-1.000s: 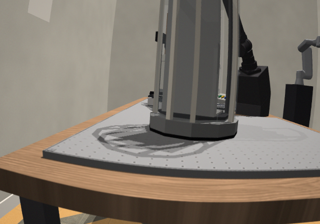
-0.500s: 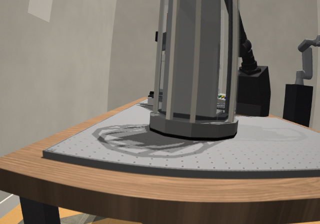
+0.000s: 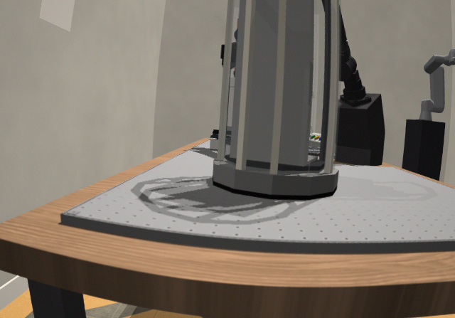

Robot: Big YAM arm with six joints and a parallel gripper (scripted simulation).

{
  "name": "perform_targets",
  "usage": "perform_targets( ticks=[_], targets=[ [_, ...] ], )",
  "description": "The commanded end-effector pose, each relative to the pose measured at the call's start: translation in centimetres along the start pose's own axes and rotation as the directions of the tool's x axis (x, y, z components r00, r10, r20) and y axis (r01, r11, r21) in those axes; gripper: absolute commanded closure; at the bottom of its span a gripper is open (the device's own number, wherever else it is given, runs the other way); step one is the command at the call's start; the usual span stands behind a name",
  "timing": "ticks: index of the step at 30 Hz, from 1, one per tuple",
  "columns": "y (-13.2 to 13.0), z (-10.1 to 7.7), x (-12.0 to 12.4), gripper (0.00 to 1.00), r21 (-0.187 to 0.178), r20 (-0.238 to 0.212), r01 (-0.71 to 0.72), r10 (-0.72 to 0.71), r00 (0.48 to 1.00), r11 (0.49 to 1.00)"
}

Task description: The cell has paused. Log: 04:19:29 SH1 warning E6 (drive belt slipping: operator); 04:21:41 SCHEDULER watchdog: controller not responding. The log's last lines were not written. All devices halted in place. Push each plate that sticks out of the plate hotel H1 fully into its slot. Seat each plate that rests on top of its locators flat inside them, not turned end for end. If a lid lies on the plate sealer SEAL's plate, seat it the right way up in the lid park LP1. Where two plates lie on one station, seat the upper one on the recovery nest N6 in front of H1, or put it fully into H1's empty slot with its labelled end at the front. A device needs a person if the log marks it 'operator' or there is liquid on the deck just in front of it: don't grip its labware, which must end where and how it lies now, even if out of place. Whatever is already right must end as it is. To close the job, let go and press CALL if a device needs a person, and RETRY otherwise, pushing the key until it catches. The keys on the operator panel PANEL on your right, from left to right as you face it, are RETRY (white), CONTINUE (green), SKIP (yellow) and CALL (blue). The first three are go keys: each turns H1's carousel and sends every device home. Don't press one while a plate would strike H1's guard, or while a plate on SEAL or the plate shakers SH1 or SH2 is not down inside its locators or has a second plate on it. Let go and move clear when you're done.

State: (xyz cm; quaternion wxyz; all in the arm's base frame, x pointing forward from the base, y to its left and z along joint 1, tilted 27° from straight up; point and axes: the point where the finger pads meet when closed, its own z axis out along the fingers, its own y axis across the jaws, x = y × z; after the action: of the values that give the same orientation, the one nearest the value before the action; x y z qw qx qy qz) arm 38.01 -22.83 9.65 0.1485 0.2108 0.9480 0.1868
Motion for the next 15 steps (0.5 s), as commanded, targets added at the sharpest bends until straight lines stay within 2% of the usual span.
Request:
perform_targets(
  ticks=[1, 2, 4, 7, 8, 13, 15],
  targets=[
    [1.7, -2.4, -2.9, 0.00, 0.019, 0.054, 0.001, -0.002, 0.999, 1.000],
    [2.1, -2.4, -3.0, 0.00, 0.019, 0.055, 0.001, -0.002, 0.998, 1.000],
    [2.7, -2.4, -3.1, 0.00, 0.024, 0.058, 0.092, -0.093, 0.994, 0.996],
    [2.1, -2.8, -3.1, 0.00, 0.032, 0.067, 0.104, -0.106, 0.992, 0.994],
    [3.4, -2.4, -3.1, 0.00, 0.028, 0.058, 0.158, -0.159, 0.986, 0.987],
    [5.2, -2.3, -3.0, 0.00, 0.032, 0.053, 0.315, -0.316, 0.947, 0.949],
    [5.7, -2.0, -2.6, 0.00, 0.029, 0.047, 0.311, -0.312, 0.949, 0.950]
  ],
)
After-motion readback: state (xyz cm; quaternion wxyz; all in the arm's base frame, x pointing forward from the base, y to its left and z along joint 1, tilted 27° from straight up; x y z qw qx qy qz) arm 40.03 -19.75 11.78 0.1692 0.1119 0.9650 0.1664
